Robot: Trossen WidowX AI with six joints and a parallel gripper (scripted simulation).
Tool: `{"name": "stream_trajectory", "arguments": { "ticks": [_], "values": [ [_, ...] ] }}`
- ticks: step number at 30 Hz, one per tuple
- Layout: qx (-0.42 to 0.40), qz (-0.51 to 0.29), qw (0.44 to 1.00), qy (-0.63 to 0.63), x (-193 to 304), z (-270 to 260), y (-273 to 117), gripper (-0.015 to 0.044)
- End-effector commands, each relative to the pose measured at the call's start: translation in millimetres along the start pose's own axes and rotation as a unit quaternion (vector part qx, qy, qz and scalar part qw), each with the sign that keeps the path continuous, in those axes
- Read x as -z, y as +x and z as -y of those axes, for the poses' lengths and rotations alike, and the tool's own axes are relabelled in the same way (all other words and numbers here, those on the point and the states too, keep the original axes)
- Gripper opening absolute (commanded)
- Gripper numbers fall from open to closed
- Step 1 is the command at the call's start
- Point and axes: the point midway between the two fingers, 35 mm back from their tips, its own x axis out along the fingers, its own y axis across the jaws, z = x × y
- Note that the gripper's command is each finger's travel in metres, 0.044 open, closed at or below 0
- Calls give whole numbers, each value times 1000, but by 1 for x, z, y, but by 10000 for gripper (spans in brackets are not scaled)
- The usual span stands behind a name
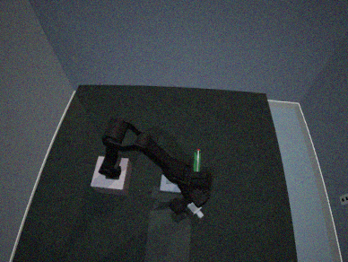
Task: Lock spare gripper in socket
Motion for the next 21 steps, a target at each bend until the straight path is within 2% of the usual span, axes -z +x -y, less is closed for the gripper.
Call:
{"name": "stream_trajectory", "arguments": {
  "ticks": [1,21],
  "values": [
    [2,-1,1000,2,5,2,7,440],
    [3,-1,1000,2,22,4,34,440]
  ]
}}
